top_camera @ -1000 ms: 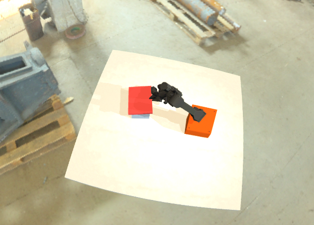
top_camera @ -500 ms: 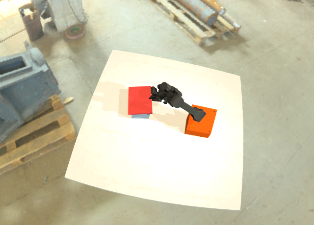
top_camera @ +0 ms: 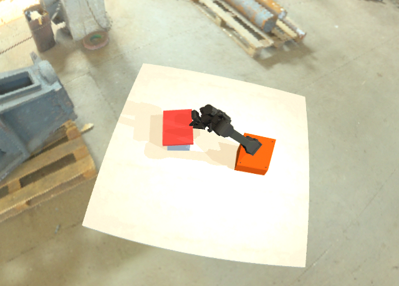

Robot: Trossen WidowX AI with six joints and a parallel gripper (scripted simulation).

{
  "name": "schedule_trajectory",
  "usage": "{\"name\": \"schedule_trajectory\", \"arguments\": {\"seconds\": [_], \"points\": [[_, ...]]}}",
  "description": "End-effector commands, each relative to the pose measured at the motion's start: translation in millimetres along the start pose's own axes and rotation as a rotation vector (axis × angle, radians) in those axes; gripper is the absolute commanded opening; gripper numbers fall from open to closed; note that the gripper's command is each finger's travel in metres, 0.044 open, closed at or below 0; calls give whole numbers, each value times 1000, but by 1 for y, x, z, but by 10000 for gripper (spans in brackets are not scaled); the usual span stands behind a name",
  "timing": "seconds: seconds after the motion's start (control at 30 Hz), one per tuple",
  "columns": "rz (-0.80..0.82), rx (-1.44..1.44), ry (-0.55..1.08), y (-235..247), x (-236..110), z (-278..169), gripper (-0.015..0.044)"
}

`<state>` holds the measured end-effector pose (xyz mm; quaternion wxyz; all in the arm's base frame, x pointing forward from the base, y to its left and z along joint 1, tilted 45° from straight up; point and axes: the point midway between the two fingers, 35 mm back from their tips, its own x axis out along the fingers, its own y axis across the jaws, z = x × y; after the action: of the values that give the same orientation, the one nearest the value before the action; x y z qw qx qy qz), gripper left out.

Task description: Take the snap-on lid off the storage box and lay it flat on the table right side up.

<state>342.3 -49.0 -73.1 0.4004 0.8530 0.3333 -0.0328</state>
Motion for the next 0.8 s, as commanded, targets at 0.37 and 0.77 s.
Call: {"name": "schedule_trajectory", "arguments": {"seconds": [0.37, 0.77], "points": [[0, 2, -1, 2, 2, 0, 0], [4, 1, -5, 7, -4, 0, 0]]}}
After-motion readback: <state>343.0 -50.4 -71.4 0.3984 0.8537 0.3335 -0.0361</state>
